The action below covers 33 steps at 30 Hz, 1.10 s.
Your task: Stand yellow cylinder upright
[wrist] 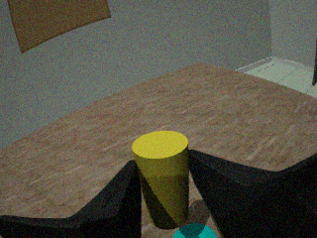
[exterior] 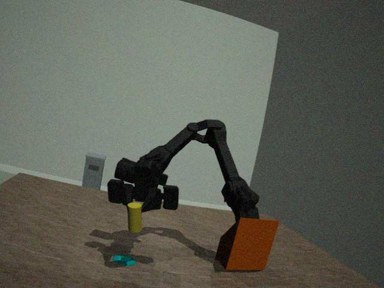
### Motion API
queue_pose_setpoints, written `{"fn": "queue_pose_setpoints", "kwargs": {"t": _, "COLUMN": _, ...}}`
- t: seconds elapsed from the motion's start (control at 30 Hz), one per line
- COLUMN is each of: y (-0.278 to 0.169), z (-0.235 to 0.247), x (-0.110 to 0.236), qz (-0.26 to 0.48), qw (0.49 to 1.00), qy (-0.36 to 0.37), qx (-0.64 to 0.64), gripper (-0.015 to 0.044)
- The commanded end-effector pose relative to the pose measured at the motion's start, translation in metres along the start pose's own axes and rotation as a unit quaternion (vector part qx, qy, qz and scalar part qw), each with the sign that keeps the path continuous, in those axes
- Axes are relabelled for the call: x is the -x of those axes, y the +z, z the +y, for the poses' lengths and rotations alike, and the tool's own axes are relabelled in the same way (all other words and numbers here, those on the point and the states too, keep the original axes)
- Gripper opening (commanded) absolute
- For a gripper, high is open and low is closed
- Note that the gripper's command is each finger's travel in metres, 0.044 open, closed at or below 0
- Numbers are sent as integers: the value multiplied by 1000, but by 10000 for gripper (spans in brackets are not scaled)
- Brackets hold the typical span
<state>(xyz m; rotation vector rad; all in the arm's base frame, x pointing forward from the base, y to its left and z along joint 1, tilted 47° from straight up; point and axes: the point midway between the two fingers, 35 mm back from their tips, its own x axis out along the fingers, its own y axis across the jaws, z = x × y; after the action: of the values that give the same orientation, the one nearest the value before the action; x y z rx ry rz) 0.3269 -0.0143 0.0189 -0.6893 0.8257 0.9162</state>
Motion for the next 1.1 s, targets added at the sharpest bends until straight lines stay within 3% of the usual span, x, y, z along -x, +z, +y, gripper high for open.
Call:
{"fn": "queue_pose_setpoints", "kwargs": {"t": 0.0, "y": 1, "z": 1, "x": 2, "qz": -15, "qw": 1000, "qy": -5, "qx": 7, "gripper": 105}}
{"fn": "queue_pose_setpoints", "kwargs": {"t": 1.07, "y": 5, "z": -3, "x": 19, "qz": -89, "qw": 993, "qy": -55, "qx": 59, "gripper": 105}}
